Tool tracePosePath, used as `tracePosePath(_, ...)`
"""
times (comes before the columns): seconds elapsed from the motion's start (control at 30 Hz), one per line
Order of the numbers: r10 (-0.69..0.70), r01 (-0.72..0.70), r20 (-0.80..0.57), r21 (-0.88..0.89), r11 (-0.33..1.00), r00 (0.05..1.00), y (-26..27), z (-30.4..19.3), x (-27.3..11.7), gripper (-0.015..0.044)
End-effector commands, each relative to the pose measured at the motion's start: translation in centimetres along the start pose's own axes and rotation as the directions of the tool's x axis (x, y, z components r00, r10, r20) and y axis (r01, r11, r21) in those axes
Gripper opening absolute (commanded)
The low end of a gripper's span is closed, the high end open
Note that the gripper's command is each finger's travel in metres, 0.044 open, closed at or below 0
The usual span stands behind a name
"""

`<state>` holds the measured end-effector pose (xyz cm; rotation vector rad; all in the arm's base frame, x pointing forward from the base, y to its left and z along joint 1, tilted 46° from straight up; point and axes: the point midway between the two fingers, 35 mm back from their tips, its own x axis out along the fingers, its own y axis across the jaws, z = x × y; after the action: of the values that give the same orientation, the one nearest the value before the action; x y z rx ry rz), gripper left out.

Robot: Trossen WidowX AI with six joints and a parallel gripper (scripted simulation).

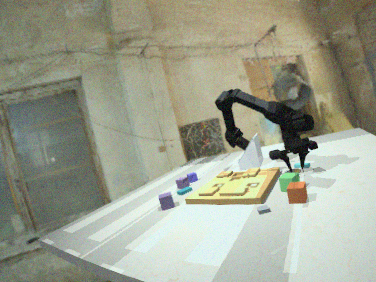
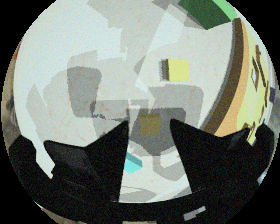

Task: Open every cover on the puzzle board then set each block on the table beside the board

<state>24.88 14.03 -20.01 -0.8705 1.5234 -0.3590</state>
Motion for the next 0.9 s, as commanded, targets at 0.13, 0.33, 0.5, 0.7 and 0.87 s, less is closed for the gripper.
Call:
tracePosePath(0.13, 0.0, 0.0, 0.001, 0.001, 1.0, 1.0, 0.0, 0.0, -0.1, 0.0421)
tracePosePath(0.33, 0.001, -0.001, 0.0, -0.001, 1.0, 1.0, 0.1, 0.2, -1.7, 0.044)
tracePosePath(0.5, 0.001, -0.001, 0.0, -0.003, 1.0, 1.0, 0.1, 0.2, -3.3, 0.044)
tracePosePath(0.7, 0.0, 0.0, -0.001, -0.005, 1.0, 1.0, 0.1, 0.1, -5.3, 0.044)
tracePosePath(0.87, -0.001, 0.001, -0.002, -0.007, 1.0, 1.0, 0.1, 0.0, -6.9, 0.044)
